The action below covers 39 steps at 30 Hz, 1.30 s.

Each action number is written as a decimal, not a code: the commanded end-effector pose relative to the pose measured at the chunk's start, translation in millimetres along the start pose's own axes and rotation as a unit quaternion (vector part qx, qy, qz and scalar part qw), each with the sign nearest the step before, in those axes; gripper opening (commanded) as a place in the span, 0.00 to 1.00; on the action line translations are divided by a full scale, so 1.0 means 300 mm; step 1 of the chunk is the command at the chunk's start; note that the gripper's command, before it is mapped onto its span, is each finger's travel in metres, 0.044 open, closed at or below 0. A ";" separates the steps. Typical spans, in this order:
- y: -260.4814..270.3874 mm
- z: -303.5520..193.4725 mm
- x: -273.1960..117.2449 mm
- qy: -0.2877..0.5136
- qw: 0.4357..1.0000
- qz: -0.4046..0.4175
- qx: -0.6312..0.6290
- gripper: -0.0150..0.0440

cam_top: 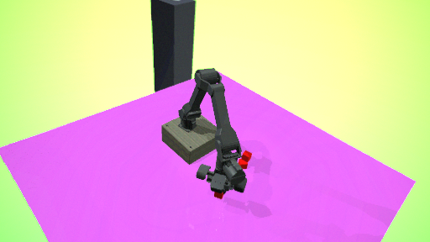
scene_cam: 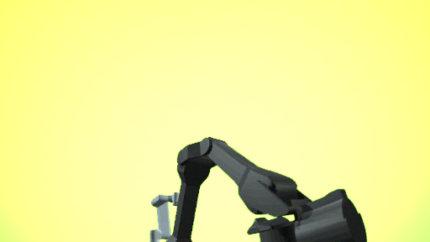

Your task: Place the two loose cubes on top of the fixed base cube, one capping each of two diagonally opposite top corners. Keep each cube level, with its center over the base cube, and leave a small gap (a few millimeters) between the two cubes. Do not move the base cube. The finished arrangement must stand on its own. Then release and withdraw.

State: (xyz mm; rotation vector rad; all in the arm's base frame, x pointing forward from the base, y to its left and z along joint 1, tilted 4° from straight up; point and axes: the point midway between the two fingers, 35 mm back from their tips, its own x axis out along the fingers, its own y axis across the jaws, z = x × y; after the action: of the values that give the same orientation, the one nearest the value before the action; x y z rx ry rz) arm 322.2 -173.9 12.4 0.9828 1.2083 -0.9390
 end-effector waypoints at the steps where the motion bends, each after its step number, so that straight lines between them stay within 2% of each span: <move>1: 0.007 0.005 -0.025 0.000 1.000 0.003 -0.003 0.43; 39: -0.004 0.004 -0.221 0.009 1.000 -0.007 0.005 0.43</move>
State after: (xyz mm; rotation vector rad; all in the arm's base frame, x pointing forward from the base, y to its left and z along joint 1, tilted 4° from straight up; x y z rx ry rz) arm 313.2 -171.9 71.6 0.9892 1.2326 -0.9516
